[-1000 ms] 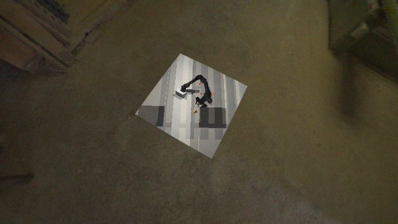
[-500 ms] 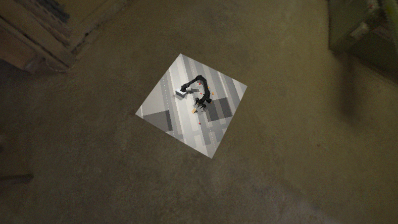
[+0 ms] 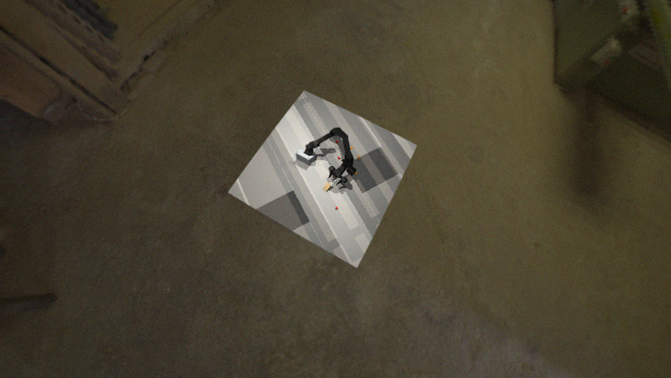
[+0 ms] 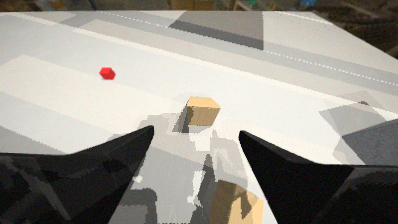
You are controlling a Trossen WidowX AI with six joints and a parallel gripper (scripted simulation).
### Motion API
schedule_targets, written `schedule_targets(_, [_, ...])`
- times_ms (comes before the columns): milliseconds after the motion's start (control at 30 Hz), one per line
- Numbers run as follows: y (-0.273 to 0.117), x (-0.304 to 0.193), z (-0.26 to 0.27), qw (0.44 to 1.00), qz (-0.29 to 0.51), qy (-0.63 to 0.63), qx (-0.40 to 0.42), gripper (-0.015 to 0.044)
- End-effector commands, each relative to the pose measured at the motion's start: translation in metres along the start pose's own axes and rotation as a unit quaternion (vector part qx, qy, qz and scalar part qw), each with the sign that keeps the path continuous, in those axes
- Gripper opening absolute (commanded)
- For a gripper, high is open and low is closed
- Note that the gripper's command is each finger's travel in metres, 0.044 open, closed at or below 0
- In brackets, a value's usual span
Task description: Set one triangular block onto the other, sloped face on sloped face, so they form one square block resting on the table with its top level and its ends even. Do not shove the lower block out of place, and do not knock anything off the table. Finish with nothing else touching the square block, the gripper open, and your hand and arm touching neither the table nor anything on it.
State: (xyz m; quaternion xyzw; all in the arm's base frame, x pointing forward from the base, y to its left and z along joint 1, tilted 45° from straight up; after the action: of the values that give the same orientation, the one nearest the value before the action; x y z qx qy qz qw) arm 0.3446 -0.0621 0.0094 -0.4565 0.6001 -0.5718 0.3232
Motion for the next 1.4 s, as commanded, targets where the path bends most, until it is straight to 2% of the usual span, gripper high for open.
schedule_targets(0, [0.006, 0.0, 0.0, 1.0, -0.002, -0.001, -0.001, 0.044])
schedule_targets(1367, [0.054, 0.002, 0.0, 1.0, 0.002, 0.001, 0.002, 0.044])
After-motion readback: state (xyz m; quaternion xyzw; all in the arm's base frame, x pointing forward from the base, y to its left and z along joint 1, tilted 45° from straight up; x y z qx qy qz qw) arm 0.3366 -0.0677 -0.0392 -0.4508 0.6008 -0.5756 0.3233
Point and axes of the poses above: the point midway between the two fingers, 35 mm back from their tips, its own y axis out along the fingers, its own z axis across the jaws, x = y × z, the point moved 6 cm from there along -y, back along the fingers, and after that the axes turned 13 degrees about y, right-handed, at the moved point
